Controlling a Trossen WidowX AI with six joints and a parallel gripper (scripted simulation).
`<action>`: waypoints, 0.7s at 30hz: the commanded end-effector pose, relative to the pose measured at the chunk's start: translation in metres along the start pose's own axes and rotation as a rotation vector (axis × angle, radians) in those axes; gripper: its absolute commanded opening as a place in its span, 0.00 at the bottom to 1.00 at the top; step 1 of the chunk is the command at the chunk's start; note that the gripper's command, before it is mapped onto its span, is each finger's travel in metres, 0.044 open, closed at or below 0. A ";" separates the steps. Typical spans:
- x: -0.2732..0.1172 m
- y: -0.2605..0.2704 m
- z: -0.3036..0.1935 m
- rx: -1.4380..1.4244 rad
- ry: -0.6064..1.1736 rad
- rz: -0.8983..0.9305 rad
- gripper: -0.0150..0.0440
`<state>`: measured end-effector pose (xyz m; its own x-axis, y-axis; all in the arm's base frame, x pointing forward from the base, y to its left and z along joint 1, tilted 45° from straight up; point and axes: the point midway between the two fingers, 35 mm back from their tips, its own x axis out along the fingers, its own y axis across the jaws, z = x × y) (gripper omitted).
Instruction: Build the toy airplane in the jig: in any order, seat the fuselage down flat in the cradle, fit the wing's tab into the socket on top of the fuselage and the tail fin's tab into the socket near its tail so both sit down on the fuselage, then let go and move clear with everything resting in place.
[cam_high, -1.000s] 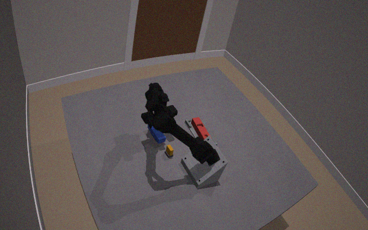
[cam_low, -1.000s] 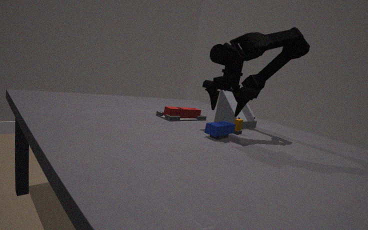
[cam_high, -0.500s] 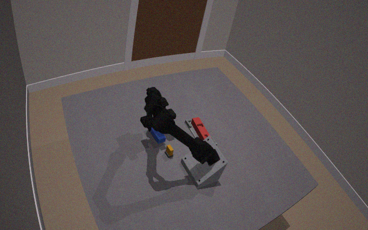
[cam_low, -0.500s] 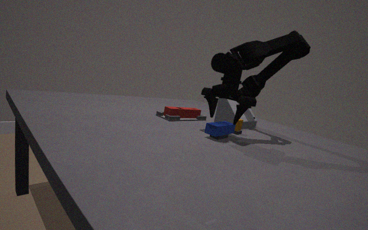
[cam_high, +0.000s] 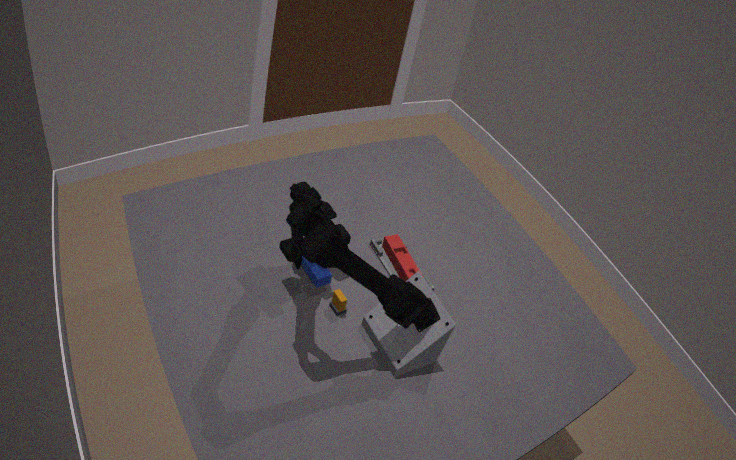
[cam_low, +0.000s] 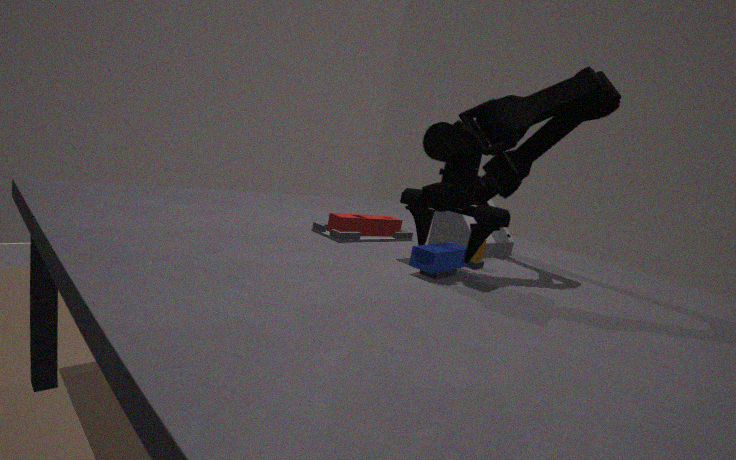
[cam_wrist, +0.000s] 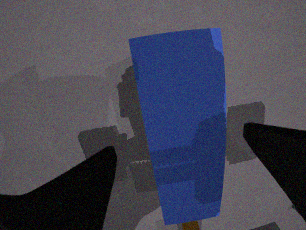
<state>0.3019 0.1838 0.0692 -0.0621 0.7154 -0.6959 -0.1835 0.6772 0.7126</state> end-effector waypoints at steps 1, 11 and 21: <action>0.008 -0.002 -0.002 0.008 0.007 -0.004 1.00; 0.014 -0.002 -0.002 0.008 0.007 -0.003 0.78; 0.014 -0.002 -0.002 0.008 0.007 -0.003 0.53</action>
<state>0.2994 0.1920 0.0588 -0.0687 0.7134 -0.6974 -0.1786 0.6790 0.7121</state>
